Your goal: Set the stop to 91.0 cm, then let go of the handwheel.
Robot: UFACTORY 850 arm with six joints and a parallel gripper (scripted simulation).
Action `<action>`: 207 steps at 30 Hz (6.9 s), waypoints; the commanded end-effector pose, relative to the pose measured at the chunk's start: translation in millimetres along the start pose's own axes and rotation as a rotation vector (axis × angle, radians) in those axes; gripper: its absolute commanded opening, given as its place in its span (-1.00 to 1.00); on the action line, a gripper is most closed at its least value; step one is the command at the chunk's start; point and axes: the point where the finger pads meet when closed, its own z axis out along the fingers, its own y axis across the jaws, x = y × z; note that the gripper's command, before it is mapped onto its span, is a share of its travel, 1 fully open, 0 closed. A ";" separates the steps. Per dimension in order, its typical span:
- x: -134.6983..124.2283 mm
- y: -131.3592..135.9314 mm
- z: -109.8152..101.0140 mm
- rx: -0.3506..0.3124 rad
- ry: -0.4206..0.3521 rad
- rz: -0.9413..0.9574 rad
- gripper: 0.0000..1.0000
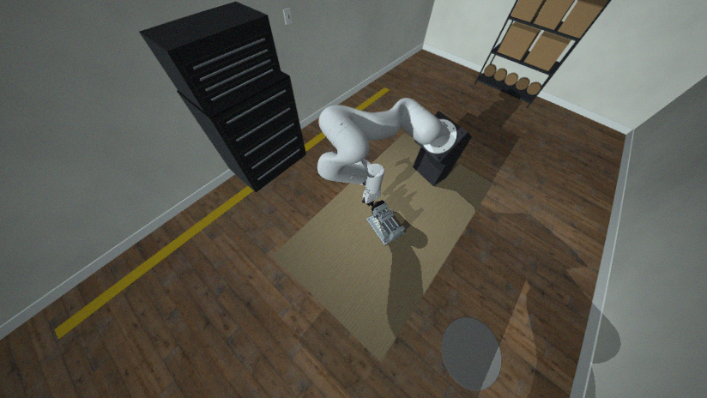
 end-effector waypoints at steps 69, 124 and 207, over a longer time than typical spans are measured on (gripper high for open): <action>0.0 63.1 24.7 -0.002 0.000 0.000 -0.88; 0.0 40.4 42.8 -0.002 0.000 0.000 -0.88; 0.0 29.0 43.5 -0.002 0.000 0.000 -0.88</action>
